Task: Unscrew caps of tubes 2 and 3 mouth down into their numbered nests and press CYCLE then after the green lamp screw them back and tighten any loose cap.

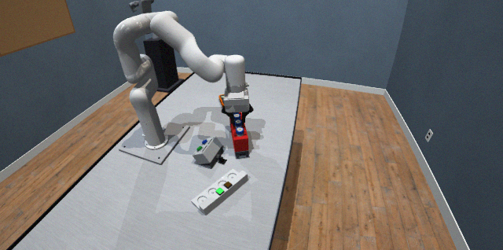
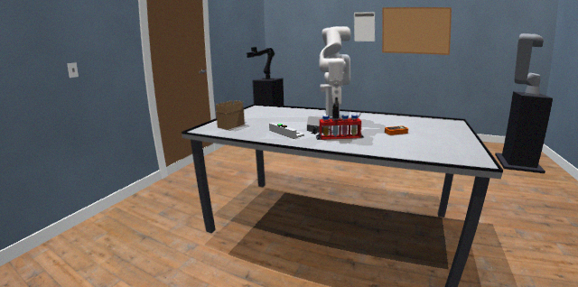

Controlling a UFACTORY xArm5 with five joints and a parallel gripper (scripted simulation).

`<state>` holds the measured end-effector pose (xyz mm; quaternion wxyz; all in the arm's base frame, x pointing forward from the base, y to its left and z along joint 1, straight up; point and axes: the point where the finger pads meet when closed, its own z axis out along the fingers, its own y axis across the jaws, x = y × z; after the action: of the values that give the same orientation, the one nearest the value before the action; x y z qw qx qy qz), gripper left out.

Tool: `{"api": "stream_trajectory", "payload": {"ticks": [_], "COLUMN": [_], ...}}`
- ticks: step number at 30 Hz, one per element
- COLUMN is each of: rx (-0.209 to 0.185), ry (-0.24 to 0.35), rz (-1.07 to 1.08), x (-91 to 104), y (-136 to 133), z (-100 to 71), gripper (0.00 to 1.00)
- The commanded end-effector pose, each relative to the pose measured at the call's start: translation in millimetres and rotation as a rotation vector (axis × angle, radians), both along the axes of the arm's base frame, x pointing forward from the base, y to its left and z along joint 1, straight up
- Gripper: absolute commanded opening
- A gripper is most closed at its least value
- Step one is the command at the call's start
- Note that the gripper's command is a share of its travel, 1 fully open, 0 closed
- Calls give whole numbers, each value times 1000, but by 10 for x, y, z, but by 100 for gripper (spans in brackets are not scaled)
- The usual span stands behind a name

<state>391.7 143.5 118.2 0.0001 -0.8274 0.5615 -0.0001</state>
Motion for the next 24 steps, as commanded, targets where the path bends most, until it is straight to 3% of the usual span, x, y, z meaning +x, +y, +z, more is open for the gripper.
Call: {"api": "stream_trajectory", "payload": {"ticks": [1,10,11,24], "rx": [2,2,2,2], "ry": [-3,-3,-3,-3], "rz": [-163,-282,-282,-242], "x": [12,11,11,11], "y": [4,4,4,4], "z": [5,3,3,8], "gripper": [0,0,46,46]}}
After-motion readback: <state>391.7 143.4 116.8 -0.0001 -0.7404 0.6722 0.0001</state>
